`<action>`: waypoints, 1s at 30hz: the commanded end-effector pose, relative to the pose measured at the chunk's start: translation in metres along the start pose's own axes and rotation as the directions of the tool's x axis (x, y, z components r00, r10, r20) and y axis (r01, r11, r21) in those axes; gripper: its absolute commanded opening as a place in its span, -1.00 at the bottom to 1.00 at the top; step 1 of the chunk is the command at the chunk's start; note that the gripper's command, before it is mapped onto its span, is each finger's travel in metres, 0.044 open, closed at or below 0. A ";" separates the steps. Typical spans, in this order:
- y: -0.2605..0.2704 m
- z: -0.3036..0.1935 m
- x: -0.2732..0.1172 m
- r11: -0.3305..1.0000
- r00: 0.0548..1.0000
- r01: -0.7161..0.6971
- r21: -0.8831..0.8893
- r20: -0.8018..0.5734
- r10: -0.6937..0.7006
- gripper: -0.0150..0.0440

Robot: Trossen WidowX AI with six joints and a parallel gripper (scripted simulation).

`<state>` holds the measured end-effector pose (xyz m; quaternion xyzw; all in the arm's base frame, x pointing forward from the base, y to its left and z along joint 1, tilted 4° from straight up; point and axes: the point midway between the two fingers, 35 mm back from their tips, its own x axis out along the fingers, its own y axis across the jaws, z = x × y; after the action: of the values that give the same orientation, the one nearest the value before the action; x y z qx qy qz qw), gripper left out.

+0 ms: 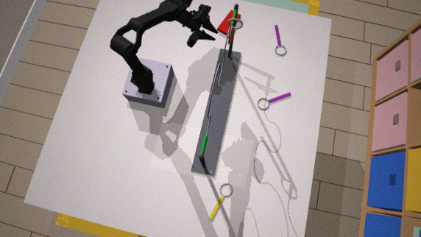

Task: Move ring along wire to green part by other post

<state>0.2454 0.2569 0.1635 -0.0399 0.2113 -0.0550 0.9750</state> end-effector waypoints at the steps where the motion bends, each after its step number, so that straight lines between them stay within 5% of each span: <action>1: 0.000 0.001 -0.001 1.000 1.000 0.001 0.006 0.003 -0.001 0.05; 10: 0.000 0.001 -0.001 1.000 1.000 0.001 0.006 0.003 -0.001 0.05; 21: -0.001 0.001 -0.050 1.000 1.000 -0.001 -0.001 0.002 0.001 1.00; 30: -0.001 0.001 -0.050 1.000 1.000 -0.001 -0.001 0.002 0.001 1.00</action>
<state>0.2008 0.2619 0.1842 -0.0421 0.2118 -0.0532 0.9749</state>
